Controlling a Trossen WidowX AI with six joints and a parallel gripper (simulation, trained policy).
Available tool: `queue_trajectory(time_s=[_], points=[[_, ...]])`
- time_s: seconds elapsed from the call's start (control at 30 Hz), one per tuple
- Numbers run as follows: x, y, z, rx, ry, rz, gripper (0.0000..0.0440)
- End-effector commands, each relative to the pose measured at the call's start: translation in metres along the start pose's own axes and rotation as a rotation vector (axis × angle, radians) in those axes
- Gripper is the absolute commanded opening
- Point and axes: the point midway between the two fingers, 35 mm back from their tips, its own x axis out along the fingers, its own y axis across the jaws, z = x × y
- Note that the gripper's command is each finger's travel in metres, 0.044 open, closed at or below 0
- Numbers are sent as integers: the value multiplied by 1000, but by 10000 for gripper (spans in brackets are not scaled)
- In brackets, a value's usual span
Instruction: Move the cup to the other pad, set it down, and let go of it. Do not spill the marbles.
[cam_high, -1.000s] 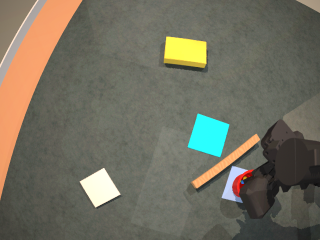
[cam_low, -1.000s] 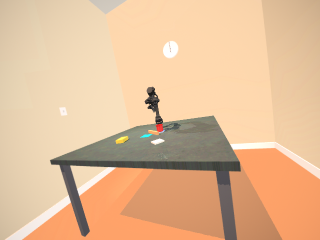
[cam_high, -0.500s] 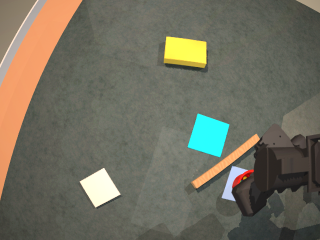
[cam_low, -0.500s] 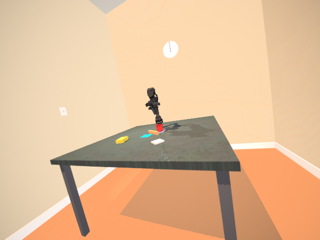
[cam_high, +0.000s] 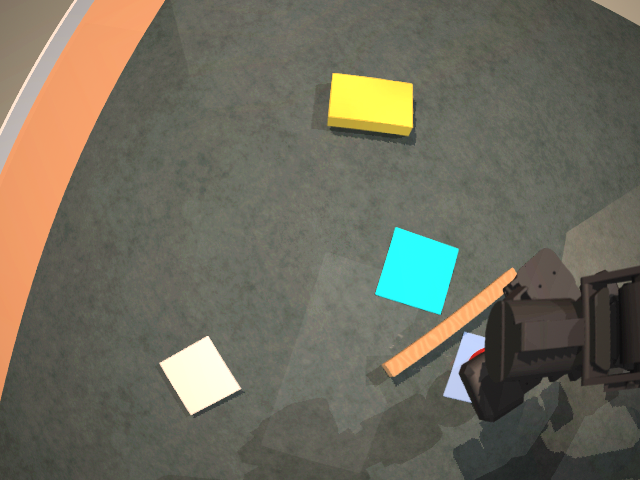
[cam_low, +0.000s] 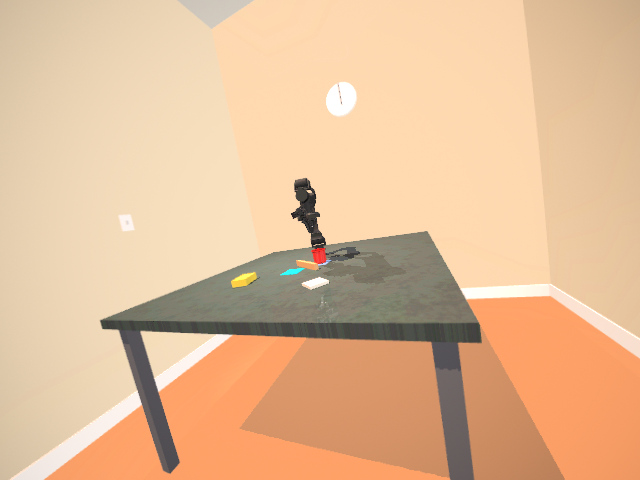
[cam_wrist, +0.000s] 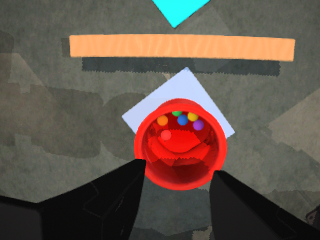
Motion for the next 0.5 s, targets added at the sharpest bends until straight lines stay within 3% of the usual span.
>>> queue_trajectory(time_s=[0.0, 0.47], points=[[10, -6, -1, 18, 10, -45, 143], [36, -16, -6, 50, 29, -133, 155]])
